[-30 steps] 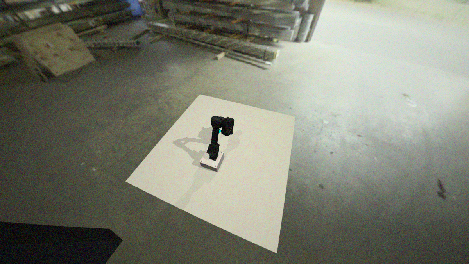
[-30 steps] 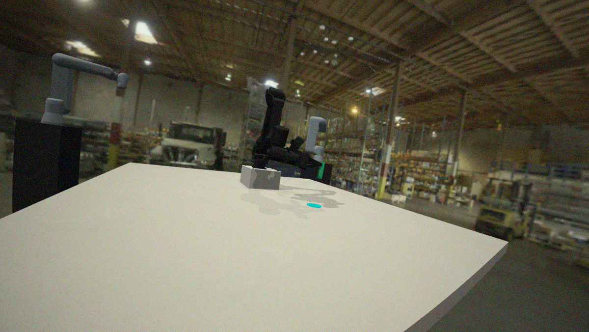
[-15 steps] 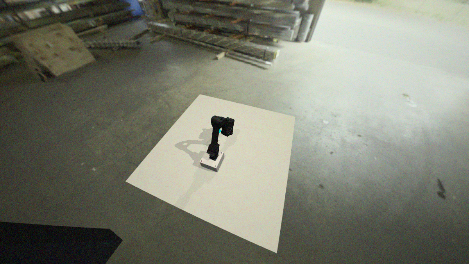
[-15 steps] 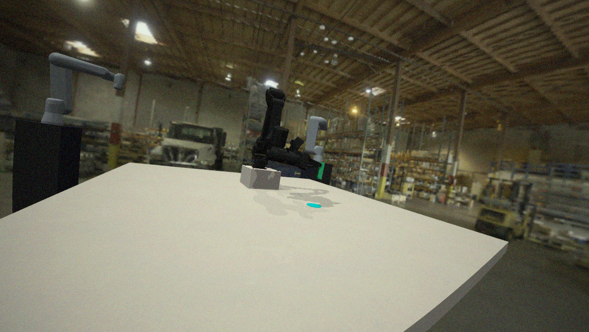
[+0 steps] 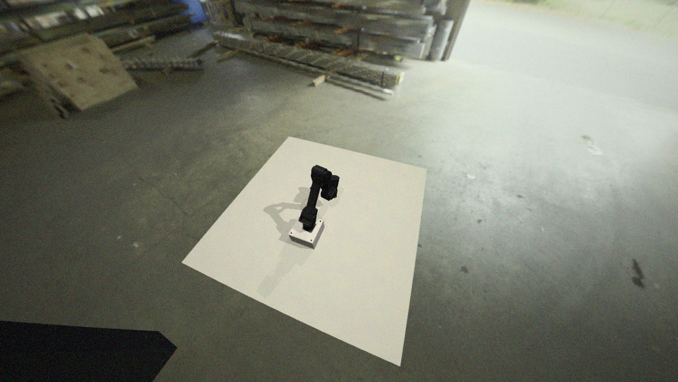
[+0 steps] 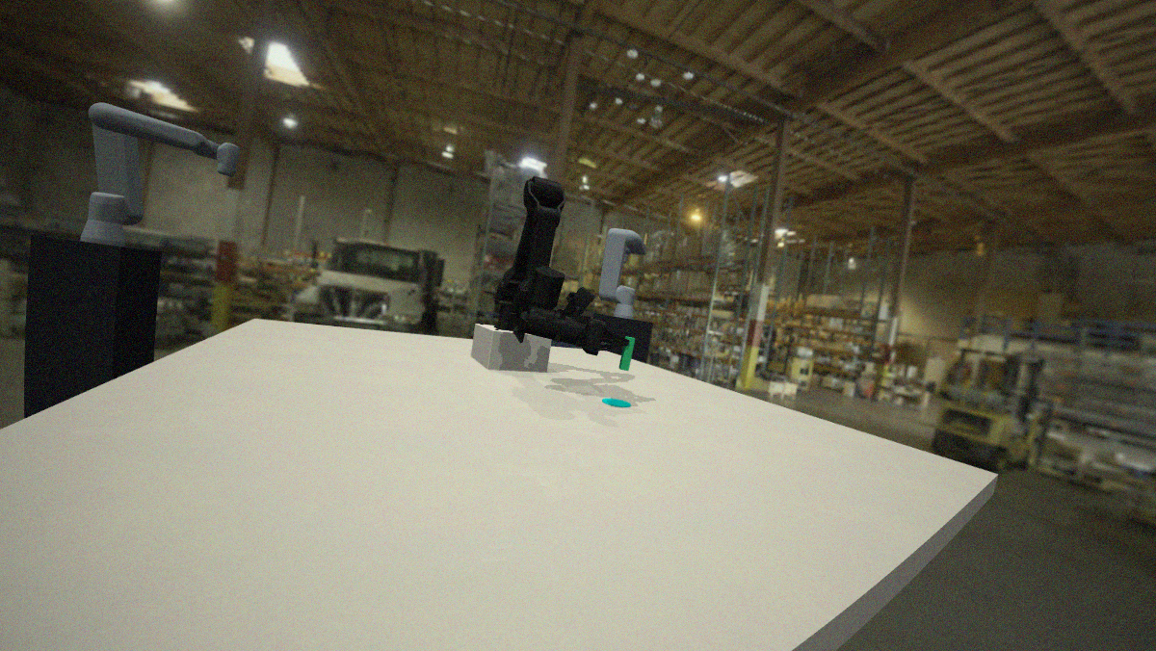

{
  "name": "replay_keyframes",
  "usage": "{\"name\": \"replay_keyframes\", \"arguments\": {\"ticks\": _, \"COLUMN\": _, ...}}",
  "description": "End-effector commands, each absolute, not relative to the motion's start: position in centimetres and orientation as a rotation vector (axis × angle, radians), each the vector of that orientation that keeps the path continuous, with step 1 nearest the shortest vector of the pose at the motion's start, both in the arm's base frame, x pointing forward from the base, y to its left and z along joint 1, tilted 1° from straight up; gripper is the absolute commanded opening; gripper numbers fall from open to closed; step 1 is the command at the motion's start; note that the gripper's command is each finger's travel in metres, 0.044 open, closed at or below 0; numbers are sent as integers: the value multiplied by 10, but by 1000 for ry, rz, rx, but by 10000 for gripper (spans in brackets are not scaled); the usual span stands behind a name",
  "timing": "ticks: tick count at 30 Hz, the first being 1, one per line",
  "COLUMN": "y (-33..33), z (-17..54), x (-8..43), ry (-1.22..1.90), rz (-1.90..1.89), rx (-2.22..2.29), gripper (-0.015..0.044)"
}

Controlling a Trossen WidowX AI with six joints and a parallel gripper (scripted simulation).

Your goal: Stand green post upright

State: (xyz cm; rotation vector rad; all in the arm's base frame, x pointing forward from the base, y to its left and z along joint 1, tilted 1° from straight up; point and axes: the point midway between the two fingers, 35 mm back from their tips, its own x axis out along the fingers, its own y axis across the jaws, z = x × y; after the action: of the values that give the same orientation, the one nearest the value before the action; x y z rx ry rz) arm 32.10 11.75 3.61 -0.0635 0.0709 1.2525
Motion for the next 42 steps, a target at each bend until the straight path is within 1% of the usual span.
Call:
{"name": "replay_keyframes", "arguments": {"ticks": 1, "y": 118, "z": 23, "x": 321, "ry": 73, "rz": 1256, "rx": -59, "gripper": 22}}
{"name": "replay_keyframes", "arguments": {"ticks": 23, "y": 117, "z": -31, "x": 316, "ry": 75, "rz": 1253, "rx": -60, "gripper": 22}}
{"name": "replay_keyframes", "arguments": {"ticks": 35, "y": 117, "z": -33, "x": 316, "ry": 75, "rz": 1253, "rx": -60, "gripper": 22}}
{"name": "replay_keyframes", "arguments": {"ticks": 42, "y": 117, "z": -33, "x": 316, "ry": 75, "rz": 1253, "rx": -60, "gripper": 206}}
